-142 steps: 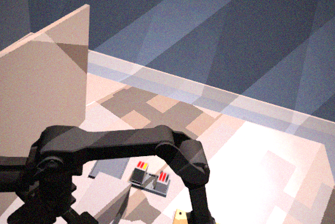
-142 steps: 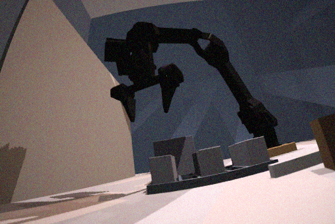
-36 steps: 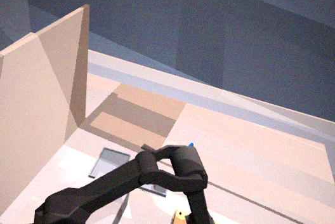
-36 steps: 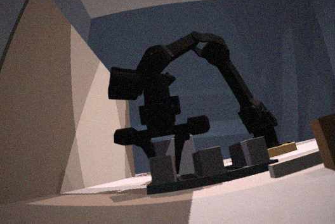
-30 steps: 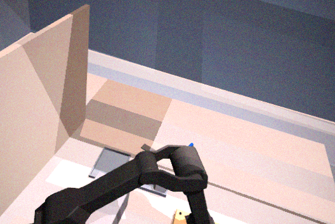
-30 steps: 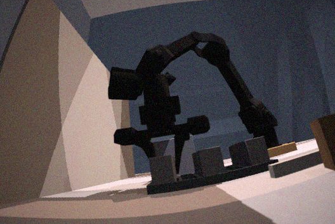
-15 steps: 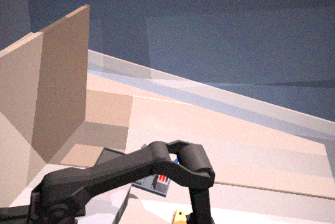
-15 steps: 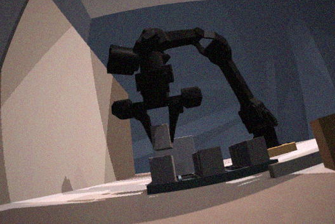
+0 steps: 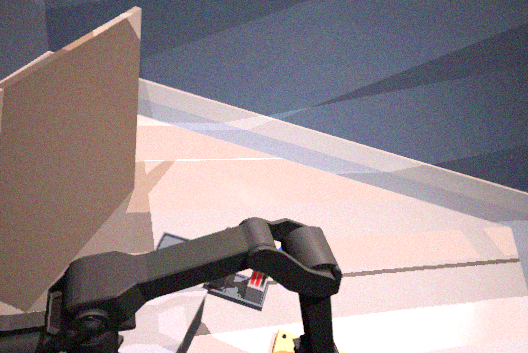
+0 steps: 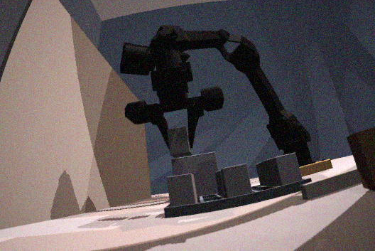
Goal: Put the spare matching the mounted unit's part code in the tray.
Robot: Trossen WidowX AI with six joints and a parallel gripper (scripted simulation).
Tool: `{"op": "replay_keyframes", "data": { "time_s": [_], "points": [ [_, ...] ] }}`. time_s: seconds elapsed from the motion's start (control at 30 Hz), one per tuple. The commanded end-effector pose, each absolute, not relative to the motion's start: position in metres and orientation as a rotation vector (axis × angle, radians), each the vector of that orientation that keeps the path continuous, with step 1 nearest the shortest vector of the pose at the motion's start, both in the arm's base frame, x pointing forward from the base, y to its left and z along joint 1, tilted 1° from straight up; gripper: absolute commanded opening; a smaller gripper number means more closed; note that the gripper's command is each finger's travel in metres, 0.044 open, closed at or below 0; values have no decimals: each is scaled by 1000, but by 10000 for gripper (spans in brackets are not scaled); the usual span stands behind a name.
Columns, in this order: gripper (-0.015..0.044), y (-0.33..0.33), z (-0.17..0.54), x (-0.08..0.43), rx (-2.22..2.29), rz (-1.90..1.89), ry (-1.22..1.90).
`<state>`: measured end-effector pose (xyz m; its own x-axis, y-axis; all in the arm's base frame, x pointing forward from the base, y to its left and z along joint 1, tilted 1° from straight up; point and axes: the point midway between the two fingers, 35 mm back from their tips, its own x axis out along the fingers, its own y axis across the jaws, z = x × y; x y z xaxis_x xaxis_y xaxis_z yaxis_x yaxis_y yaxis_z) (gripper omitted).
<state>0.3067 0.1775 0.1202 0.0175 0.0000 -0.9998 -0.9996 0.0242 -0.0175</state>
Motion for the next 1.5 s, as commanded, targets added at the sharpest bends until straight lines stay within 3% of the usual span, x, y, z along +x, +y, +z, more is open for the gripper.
{"op": "replay_keyframes", "data": {
  "time_s": [0.0,0.67,1.47],
  "points": [
    [0,179,135,310,-1198,1177,1200],
    [0,172,188,315,-1194,1173,1200],
    [0,33,190,366,-1197,1137,1212]
  ]
}}
